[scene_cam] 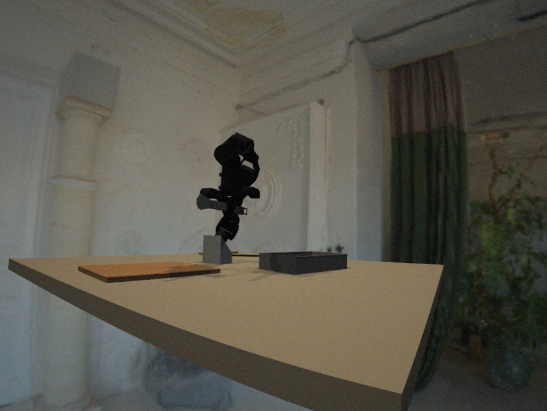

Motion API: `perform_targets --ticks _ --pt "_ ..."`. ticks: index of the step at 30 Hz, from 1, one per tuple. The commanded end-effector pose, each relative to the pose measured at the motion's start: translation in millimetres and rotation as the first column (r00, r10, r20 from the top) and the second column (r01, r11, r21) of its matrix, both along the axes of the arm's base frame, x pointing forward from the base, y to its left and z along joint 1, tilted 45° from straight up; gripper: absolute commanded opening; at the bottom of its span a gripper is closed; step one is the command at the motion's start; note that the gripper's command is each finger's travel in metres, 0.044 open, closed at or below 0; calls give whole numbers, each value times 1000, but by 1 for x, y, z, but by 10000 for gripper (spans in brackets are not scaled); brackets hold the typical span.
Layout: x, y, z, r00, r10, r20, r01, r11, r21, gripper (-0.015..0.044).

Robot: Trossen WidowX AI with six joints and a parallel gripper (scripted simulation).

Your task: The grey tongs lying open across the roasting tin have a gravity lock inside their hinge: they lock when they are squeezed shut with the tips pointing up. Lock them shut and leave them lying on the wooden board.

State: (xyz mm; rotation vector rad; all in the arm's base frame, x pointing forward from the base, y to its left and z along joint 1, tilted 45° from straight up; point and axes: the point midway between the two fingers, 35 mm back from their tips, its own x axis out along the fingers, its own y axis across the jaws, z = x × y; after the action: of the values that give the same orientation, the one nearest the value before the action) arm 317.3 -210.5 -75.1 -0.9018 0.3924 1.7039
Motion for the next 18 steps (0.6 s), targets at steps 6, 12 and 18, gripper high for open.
perform_targets --ticks 6,12,18 --pt "-58 -51 -32 973 -174 -149 168 984 -51 -150" --pt "-98 -73 -51 932 -274 -236 262 962 -82 -150" --pt "-141 -90 -70 871 -368 -325 350 930 -115 -150"
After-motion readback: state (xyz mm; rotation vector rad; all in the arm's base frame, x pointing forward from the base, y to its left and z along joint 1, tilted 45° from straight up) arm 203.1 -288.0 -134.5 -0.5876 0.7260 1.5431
